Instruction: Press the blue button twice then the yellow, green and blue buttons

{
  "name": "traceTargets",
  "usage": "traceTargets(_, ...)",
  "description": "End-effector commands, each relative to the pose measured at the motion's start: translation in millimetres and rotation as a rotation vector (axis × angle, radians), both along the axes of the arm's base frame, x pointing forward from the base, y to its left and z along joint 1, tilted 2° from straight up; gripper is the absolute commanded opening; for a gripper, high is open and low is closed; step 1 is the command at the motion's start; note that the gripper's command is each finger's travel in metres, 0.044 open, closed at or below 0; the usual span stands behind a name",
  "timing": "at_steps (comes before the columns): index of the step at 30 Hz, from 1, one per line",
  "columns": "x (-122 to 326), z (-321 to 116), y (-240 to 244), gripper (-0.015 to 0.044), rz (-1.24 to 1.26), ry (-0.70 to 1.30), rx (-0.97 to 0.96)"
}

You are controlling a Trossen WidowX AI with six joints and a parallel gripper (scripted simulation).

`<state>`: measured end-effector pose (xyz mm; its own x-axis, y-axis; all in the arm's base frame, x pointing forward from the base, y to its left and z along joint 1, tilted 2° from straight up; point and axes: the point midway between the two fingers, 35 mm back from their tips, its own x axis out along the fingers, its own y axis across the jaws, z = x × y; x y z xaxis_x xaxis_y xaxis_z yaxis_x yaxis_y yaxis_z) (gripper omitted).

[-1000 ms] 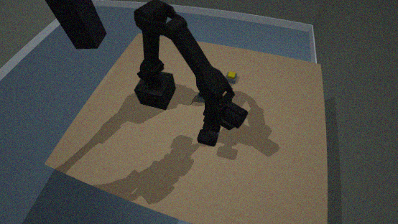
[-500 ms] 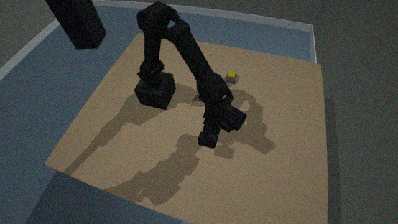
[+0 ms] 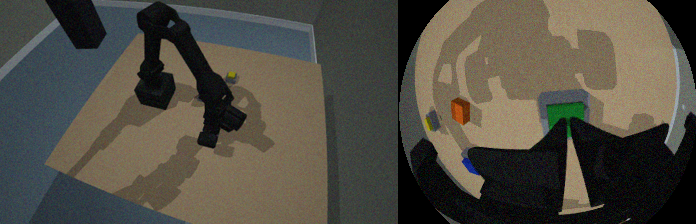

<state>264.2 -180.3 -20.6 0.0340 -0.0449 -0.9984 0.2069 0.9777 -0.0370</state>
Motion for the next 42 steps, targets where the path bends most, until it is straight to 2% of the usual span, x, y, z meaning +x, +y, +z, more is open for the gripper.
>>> traceTargets(1, -1, 21, 1, 0.002, 0.003, 0.002, 0.002)
traceTargets(7, -1, 34, 2, 0.002, 0.005, 0.003, 0.002)
traceTargets(10, -2, 79, 3, 0.002, 0.005, 0.002, 0.002)
traceTargets(12, -3, 93, 4, 0.002, 0.005, 0.002, 0.002)
traceTargets(17, -2, 93, 15, 0.002, 0.002, 0.004, 0.004)
traceTargets(23, -8, 91, 104, 0.002, -0.012, 0.012, 0.01)
traceTargets(30, -47, 85, 190, 0.002, 0.003, 0.006, 0.018)
traceTargets(35, -52, 81, 197, 0.002, 0.005, 0.005, 0.019)
traceTargets(39, -50, 31, 195, 0.002, 0.005, 0.006, 0.018)
traceTargets(42, -51, 22, 195, 0.002, 0.005, 0.006, 0.018)
